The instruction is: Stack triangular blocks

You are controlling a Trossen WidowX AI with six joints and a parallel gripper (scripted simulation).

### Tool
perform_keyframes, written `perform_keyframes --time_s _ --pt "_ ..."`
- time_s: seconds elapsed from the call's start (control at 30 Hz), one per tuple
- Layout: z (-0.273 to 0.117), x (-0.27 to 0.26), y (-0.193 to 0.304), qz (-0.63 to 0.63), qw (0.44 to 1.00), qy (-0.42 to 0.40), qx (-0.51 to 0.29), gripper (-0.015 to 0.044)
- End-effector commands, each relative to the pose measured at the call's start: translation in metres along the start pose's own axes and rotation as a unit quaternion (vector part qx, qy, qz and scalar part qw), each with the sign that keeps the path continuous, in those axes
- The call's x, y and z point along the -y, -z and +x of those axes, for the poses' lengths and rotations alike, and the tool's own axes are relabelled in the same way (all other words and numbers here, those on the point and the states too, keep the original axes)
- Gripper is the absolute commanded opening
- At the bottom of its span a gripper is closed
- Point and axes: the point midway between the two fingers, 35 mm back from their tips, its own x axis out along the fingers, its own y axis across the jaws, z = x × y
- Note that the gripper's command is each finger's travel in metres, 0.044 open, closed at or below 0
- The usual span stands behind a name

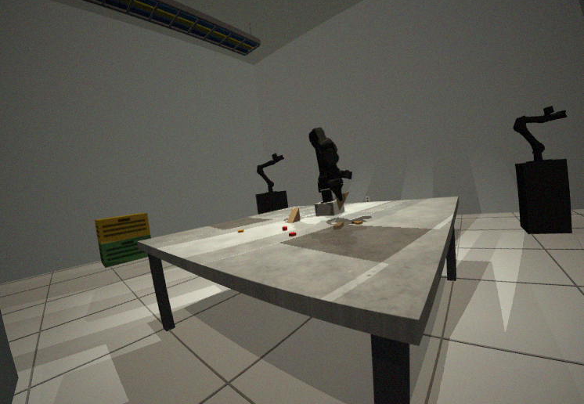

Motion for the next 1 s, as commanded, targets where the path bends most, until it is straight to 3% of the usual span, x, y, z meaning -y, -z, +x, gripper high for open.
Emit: perform_keyframes --time_s 0.0,0.47,0.97 --pt "-0.0023 0.0019 -0.0008 -0.063 0.998 0.0 -0.011 0.0" --pt "-0.006 0.0029 -0.0031 -0.296 0.954 -0.018 -0.047 0.0" --pt "-0.0107 0.0042 -0.0058 -0.516 0.852 -0.05 -0.075 0.0"
